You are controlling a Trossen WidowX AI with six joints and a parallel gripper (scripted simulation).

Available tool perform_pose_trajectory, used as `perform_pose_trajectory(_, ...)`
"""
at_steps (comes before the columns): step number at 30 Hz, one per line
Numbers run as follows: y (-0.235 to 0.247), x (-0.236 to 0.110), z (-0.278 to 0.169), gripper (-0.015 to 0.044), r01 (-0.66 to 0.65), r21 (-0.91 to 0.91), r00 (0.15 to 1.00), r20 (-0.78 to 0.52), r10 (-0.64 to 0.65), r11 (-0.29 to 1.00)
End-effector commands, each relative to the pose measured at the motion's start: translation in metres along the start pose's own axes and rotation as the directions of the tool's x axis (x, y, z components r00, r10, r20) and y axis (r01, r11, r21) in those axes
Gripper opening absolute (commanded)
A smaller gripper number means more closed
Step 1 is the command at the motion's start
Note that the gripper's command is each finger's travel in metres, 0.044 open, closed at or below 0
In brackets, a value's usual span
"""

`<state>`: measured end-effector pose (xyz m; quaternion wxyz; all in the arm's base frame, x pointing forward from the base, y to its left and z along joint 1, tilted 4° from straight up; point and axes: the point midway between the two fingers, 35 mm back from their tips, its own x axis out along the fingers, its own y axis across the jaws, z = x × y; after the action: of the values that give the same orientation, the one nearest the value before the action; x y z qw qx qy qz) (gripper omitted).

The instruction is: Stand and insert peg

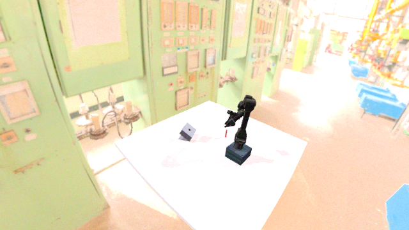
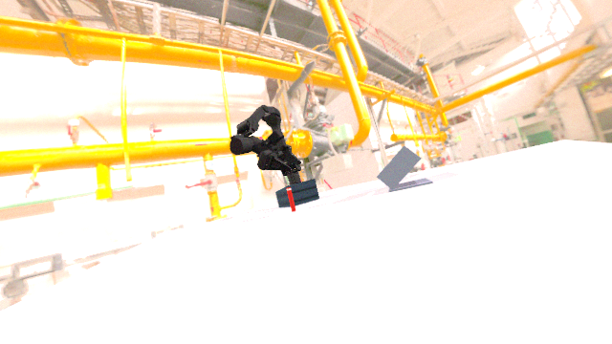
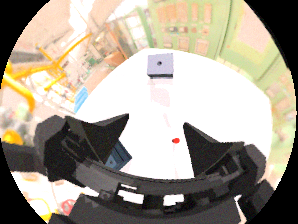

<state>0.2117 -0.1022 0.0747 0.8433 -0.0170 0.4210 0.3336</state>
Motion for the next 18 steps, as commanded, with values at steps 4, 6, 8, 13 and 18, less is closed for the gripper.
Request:
perform_pose_trajectory(4,-0.006,0.007,-0.008,0.044,0.016,0.027,0.975,-0.223,-0.01,0.999)
perform_pose_trajectory(6,-0.008,0.009,-0.01,0.044,0.031,0.033,0.958,-0.287,-0.021,0.999)
perform_pose_trajectory(8,-0.01,0.01,-0.012,0.044,0.051,0.035,0.937,-0.348,-0.036,0.998)
perform_pose_trajectory(13,-0.018,0.01,-0.013,0.044,0.12,0.027,0.869,-0.486,-0.092,0.992)
perform_pose_trajectory(18,-0.027,0.008,-0.011,0.044,0.211,-0.003,0.782,-0.599,-0.171,0.978)
